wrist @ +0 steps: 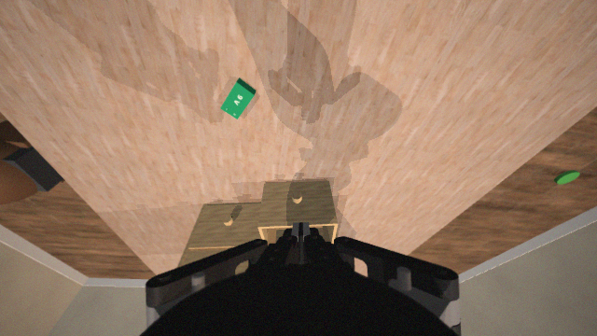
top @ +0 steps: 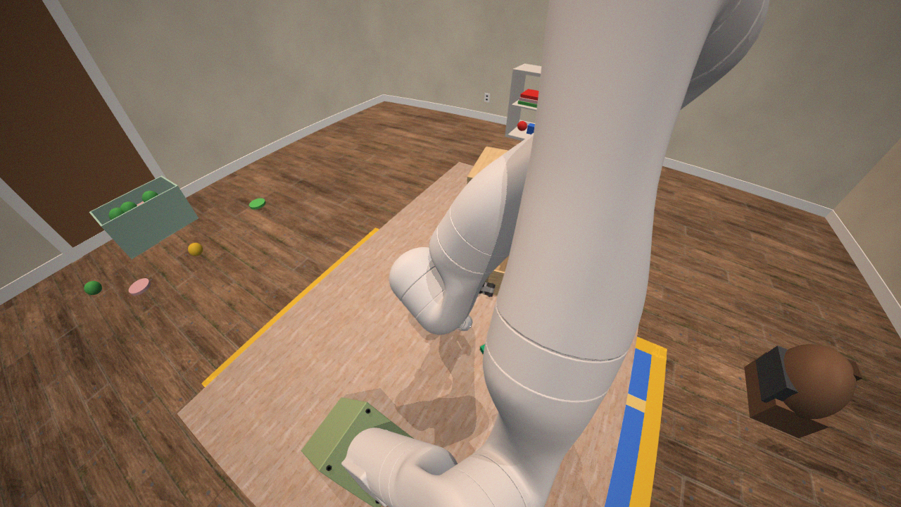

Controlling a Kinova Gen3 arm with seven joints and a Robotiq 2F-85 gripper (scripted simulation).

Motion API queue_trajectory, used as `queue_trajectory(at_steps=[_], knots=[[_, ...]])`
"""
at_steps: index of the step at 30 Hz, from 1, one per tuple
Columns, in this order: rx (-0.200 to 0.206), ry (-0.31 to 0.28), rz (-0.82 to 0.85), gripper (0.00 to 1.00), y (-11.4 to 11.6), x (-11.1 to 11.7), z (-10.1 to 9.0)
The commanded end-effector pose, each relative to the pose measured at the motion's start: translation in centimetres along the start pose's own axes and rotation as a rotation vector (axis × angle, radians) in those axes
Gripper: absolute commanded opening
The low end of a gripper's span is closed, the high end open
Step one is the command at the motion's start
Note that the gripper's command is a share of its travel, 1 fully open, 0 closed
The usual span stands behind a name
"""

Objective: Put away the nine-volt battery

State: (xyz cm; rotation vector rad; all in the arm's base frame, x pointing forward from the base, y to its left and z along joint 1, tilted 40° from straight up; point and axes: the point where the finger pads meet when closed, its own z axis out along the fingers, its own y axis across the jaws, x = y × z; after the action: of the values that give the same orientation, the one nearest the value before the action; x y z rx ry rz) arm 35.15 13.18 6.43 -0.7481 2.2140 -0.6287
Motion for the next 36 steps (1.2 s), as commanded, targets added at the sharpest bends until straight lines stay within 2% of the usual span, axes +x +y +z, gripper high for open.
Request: queue_trajectory(at_steps=[1,19,25,34,36], knots=[[0.001,-0.006,0.005,0.00,-0.1,-0.1,0.0],[0.021,-0.029,0.003,0.00,-0.2,0.0,0.8],[0.020,-0.029,0.004,0.00,-0.2,0.7,3.1],[0.019,-0.031,0.007,0.00,-0.3,2.1,7.5],[0.019,-0.031,0.007,0.00,-0.3,2.1,7.5]])
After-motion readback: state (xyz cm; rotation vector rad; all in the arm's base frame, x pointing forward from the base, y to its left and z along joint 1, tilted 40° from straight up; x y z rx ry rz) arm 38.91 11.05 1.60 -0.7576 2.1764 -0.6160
